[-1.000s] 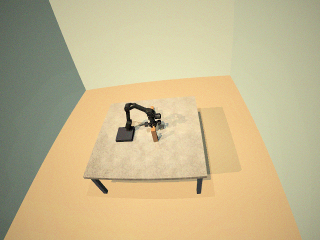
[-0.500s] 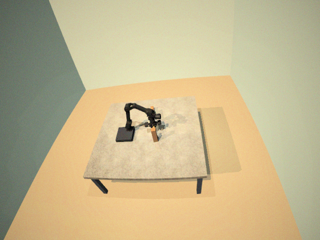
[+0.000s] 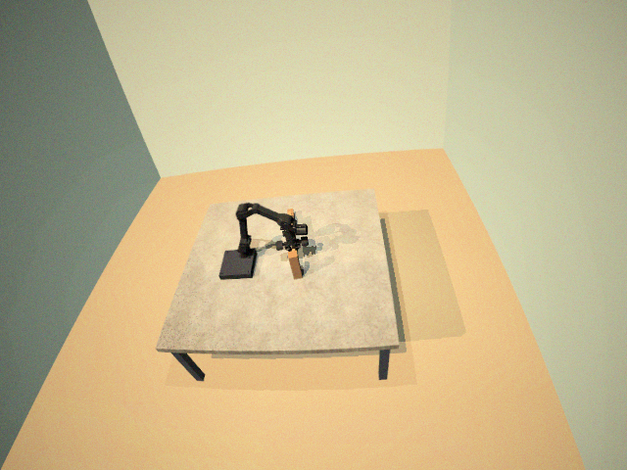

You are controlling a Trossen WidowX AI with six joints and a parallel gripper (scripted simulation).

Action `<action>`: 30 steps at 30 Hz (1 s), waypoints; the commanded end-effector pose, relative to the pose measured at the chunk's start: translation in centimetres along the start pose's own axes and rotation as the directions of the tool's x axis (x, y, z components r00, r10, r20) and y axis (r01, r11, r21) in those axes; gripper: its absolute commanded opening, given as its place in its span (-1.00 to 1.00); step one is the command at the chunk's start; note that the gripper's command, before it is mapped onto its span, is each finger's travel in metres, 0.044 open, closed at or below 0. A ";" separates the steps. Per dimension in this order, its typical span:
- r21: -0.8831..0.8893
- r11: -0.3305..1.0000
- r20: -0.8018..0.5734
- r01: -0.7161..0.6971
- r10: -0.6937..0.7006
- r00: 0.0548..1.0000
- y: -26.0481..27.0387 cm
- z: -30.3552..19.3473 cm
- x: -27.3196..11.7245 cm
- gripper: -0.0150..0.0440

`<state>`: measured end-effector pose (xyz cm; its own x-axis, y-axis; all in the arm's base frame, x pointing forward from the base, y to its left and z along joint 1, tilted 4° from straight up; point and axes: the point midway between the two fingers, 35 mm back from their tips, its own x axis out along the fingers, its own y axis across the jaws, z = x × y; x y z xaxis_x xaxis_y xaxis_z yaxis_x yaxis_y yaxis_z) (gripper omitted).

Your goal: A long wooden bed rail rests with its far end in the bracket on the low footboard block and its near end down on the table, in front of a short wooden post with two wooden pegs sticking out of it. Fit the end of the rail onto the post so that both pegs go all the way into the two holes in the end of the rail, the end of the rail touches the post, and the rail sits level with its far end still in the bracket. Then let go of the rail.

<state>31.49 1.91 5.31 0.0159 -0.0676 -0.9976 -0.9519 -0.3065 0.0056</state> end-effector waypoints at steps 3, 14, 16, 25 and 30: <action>-0.001 1.000 -0.004 0.006 -0.006 1.000 -0.2 -0.3 -0.2 -0.49; -0.001 1.000 -0.004 0.006 -0.006 1.000 -0.2 -0.7 -0.3 -0.49; -0.001 1.000 -0.004 0.006 -0.006 1.000 -0.2 -0.7 -0.3 -0.49; -0.001 1.000 -0.004 0.006 -0.006 1.000 -0.2 -1.0 -0.2 -0.49; -0.001 1.000 -0.005 0.006 -0.006 1.000 -0.2 -1.2 -0.2 -0.49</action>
<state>31.78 1.02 5.39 0.0161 -0.0684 -0.9975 -0.9518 -0.3068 0.0057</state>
